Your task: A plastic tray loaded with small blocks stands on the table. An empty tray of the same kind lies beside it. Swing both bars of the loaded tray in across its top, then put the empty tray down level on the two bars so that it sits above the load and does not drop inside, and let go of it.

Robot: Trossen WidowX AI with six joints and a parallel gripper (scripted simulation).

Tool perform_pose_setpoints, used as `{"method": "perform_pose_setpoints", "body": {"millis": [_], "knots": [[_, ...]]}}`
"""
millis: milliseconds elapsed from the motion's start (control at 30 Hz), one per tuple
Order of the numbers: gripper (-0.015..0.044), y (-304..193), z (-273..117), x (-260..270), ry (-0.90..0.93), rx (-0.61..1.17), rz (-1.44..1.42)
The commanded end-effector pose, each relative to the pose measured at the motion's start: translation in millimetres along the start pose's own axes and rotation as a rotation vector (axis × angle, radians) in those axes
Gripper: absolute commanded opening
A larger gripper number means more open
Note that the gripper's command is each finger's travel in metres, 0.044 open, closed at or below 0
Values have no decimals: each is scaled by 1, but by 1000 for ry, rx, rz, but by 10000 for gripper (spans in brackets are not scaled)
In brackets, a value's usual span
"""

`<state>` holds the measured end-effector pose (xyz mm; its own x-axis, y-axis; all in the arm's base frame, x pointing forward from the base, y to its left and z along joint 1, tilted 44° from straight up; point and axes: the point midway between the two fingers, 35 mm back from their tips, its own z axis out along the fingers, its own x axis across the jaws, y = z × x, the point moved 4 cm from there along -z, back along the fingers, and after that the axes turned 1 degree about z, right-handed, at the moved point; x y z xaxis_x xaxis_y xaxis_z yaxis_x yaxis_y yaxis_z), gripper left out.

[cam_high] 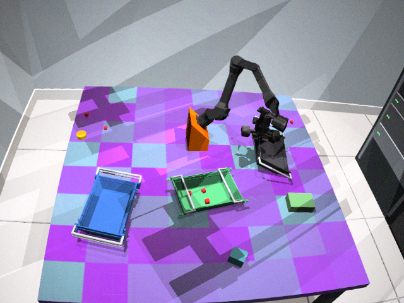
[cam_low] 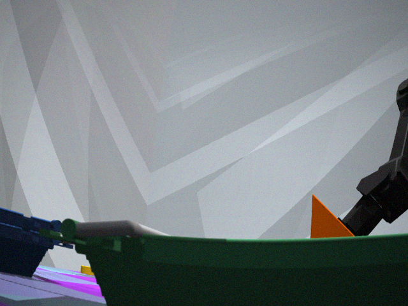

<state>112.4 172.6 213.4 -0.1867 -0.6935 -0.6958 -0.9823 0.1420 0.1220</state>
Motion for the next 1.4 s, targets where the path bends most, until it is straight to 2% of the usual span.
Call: {"method": "perform_pose_setpoints", "body": {"millis": [0,400,967,1367], "knots": [[0,3,-19,2,0,0,0],[0,4,-30,-1,0,0,1],[0,-3,-88,-36,2,2,0],[0,-3,-91,-37,1,2,0]]}}
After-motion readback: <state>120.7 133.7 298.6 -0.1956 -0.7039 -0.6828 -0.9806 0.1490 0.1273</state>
